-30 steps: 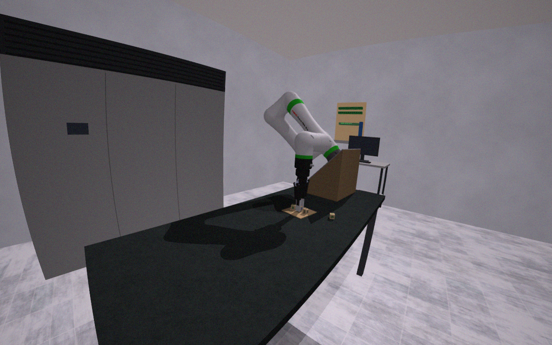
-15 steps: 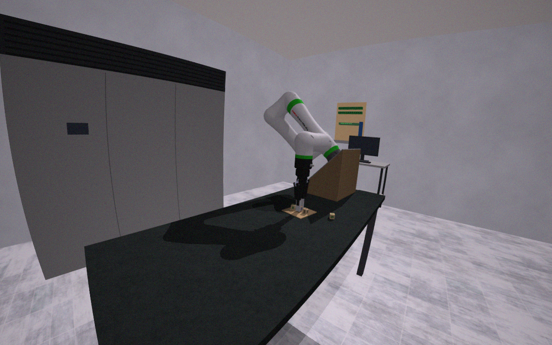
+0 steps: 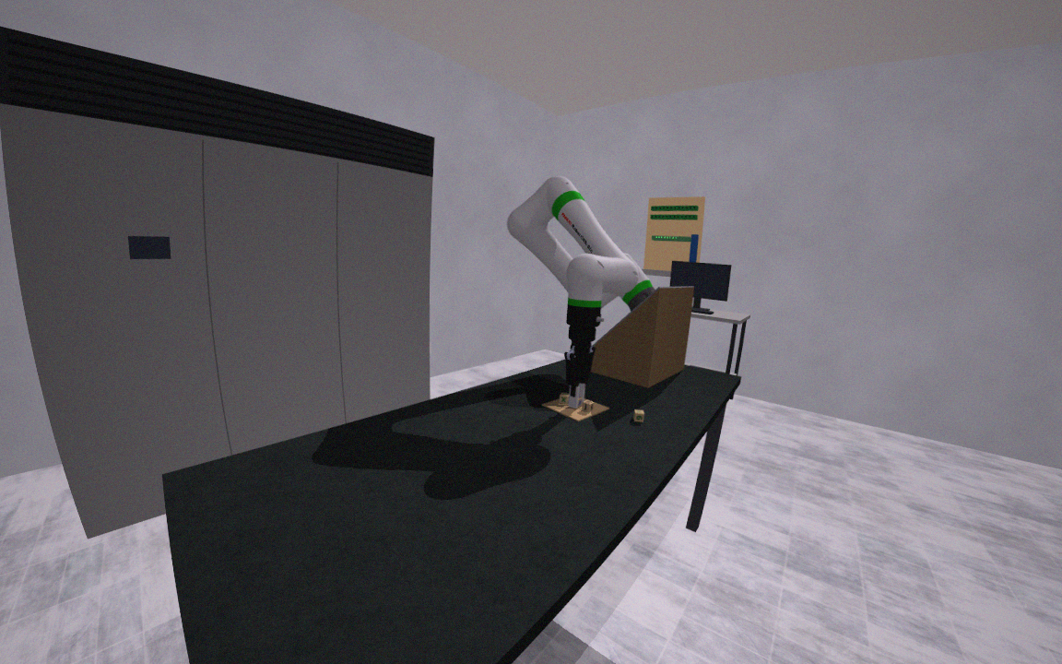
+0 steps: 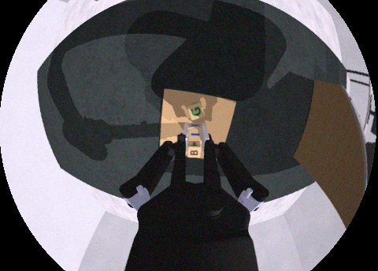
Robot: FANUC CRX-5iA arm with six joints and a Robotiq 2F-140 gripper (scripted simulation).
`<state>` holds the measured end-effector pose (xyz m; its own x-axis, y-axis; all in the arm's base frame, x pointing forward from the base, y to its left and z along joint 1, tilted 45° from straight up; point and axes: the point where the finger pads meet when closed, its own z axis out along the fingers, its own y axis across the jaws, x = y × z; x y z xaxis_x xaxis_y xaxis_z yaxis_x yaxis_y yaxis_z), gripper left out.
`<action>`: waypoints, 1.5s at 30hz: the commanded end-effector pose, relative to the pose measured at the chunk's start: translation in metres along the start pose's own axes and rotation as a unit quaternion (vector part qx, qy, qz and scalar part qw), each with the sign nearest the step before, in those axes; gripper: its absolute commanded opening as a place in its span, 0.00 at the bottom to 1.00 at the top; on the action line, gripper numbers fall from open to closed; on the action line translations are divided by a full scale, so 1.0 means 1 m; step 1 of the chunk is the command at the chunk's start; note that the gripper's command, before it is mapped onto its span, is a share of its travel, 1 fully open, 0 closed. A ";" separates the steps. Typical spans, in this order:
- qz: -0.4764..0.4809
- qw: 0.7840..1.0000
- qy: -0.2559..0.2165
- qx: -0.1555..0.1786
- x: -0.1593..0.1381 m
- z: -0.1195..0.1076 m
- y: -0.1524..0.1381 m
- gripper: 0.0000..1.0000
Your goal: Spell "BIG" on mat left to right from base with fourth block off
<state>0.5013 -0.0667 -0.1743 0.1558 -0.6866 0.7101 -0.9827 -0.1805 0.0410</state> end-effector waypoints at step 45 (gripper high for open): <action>0.000 1.000 0.000 0.000 0.000 0.001 0.000 0.18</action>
<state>0.5013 -0.0673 -0.1749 0.1558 -0.6866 0.7101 -0.9827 -0.1805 0.0410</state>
